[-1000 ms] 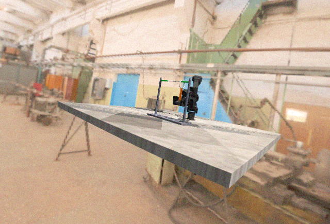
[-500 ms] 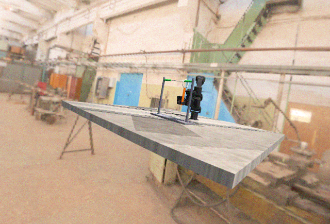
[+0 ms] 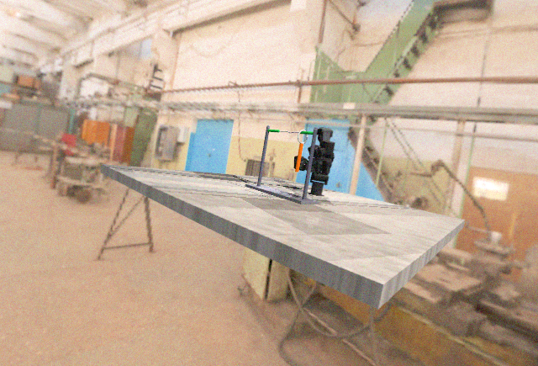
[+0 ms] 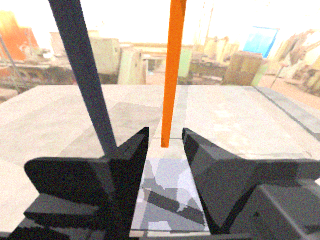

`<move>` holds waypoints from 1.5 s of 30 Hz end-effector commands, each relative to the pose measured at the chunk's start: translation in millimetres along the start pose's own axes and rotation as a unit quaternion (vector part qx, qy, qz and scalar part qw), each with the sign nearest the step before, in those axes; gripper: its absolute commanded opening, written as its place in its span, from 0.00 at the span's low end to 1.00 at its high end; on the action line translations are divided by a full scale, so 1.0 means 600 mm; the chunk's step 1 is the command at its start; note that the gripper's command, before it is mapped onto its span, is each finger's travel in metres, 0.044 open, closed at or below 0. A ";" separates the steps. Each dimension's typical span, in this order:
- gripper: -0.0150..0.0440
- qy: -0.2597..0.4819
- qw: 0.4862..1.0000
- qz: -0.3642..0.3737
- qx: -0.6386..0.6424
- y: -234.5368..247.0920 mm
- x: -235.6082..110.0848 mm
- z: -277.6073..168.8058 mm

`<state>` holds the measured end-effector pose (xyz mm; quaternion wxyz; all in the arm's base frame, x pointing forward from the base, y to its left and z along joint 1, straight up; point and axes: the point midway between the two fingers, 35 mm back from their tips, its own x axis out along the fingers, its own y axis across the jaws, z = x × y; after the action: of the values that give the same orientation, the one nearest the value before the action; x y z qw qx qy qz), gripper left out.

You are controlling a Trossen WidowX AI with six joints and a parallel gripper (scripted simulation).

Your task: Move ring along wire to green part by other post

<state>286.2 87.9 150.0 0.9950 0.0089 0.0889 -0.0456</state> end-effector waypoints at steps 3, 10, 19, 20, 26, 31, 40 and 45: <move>0.53 -0.001 1.000 -0.002 0.002 -0.002 -0.009 0.000; 0.53 -0.001 1.000 -0.002 0.002 -0.002 -0.009 0.000; 0.53 -0.001 1.000 -0.002 0.002 -0.002 -0.009 0.000; 0.53 -0.001 1.000 -0.002 0.002 -0.002 -0.009 0.000; 0.57 -0.001 1.000 0.000 0.001 -0.001 -0.010 0.000; 0.79 0.003 1.000 -0.005 0.002 -0.002 -0.062 -0.002; 1.00 -0.001 1.000 0.000 0.001 -0.004 -0.092 0.000; 1.00 -0.001 1.000 0.000 0.001 -0.004 -0.092 0.000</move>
<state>232.8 91.3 158.5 0.9949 0.0066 0.0902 -0.0435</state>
